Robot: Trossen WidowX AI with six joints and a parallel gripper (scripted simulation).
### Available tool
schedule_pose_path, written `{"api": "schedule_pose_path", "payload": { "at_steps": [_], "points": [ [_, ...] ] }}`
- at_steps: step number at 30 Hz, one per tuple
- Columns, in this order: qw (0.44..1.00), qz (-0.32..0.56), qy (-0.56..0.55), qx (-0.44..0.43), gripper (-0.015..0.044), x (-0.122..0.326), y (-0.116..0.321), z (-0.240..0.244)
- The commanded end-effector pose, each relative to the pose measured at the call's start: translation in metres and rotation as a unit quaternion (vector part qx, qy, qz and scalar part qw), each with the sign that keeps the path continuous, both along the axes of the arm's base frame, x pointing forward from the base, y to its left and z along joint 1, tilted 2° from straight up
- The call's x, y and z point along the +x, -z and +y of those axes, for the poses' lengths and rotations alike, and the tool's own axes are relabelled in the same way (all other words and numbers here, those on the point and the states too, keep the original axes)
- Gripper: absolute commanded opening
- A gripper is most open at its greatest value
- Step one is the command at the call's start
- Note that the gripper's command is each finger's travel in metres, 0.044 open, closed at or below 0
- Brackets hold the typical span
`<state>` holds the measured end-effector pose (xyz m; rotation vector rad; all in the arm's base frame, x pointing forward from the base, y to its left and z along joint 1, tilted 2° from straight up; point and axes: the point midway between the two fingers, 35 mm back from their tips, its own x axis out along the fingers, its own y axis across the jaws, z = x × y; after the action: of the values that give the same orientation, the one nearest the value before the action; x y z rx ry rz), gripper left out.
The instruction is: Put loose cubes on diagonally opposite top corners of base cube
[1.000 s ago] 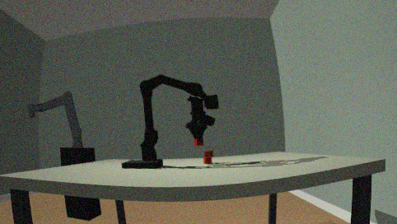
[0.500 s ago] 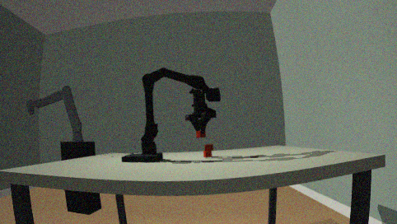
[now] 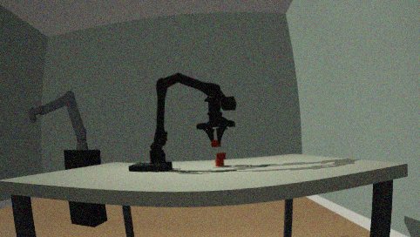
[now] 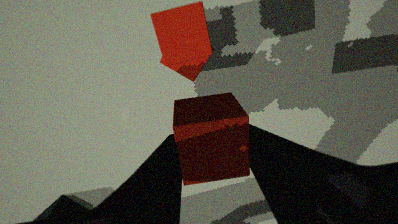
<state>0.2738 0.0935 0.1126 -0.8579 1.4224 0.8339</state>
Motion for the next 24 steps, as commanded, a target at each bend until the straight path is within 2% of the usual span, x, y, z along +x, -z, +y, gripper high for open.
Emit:
{"api": "schedule_pose_path", "payload": {
  "at_steps": [1,16,24],
  "points": [
    [0.999,-0.001,-0.035,0.003,0.0105,0.002,0.001,0.010],
    [0.998,-0.001,-0.056,-0.010,0.0105,0.001,0.031,0.009],
    [0.998,-0.001,-0.057,-0.010,0.0105,0.001,0.032,0.009]
  ]
}}
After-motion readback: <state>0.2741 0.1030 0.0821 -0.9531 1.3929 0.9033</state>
